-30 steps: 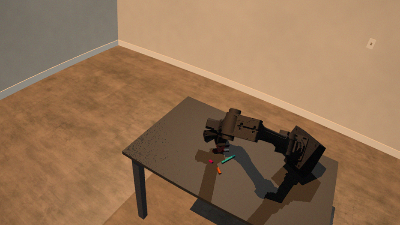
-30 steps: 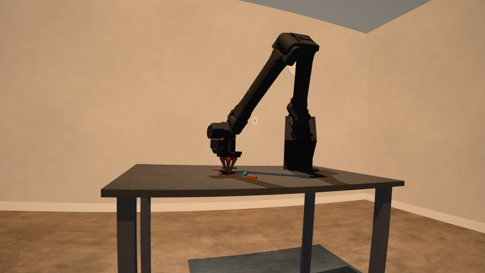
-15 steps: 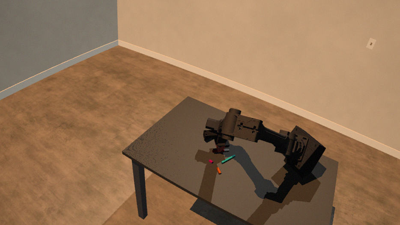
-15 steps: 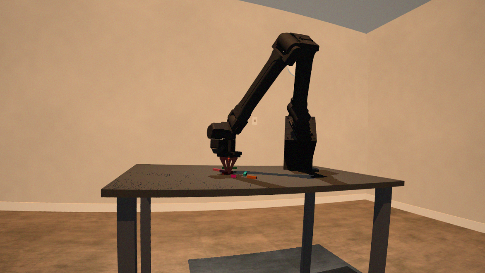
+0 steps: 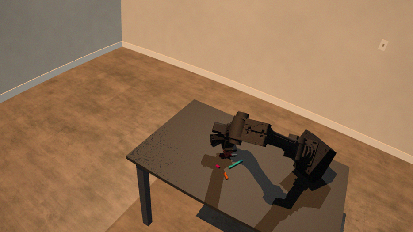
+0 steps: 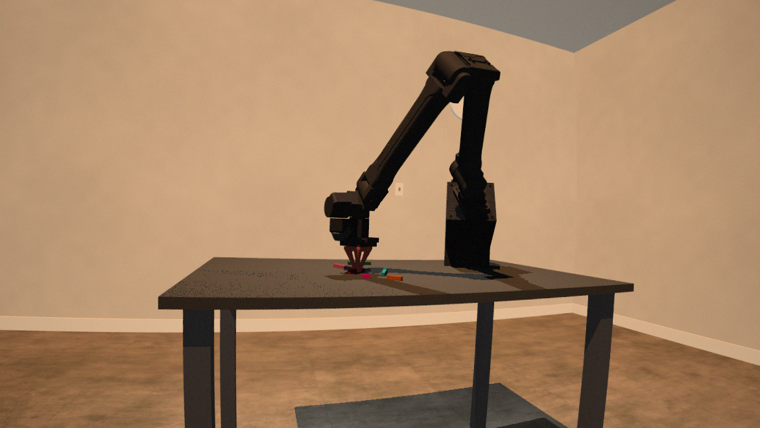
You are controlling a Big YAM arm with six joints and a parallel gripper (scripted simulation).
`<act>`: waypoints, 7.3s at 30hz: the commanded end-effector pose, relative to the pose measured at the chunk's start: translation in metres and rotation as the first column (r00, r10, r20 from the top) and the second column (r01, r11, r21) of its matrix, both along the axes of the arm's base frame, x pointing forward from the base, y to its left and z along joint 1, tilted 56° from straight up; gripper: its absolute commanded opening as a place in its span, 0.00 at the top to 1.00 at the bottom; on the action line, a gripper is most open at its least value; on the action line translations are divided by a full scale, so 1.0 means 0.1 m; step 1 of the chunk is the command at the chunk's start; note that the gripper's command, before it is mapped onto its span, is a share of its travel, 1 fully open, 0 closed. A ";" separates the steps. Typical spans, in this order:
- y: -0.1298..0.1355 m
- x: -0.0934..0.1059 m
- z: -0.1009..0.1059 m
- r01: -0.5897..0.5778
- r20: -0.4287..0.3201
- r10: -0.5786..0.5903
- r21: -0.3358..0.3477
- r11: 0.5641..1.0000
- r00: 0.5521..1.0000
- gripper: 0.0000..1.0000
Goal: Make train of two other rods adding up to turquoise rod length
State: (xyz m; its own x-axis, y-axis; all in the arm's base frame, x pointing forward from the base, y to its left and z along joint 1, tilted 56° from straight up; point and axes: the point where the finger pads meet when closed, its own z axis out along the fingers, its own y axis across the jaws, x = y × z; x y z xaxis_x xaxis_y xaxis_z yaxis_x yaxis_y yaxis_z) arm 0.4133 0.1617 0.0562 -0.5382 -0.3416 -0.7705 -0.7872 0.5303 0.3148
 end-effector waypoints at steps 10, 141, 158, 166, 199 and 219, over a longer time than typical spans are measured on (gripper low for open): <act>-0.02 0.09 0.04 0.015 0.009 -0.015 0.005 1.000 1.000 0.79; -0.40 -0.32 0.65 0.583 -0.726 -0.363 0.062 0.810 0.583 0.00; -0.31 -0.35 0.69 0.744 -0.899 -0.353 -0.047 0.666 0.259 0.00; -0.32 -0.35 0.69 0.777 -0.924 -0.340 -0.080 0.624 0.178 0.00; -0.32 -0.36 0.69 0.776 -0.925 -0.338 -0.082 0.625 0.174 0.00; -0.32 -0.36 0.69 0.776 -0.925 -0.338 -0.082 0.625 0.174 0.00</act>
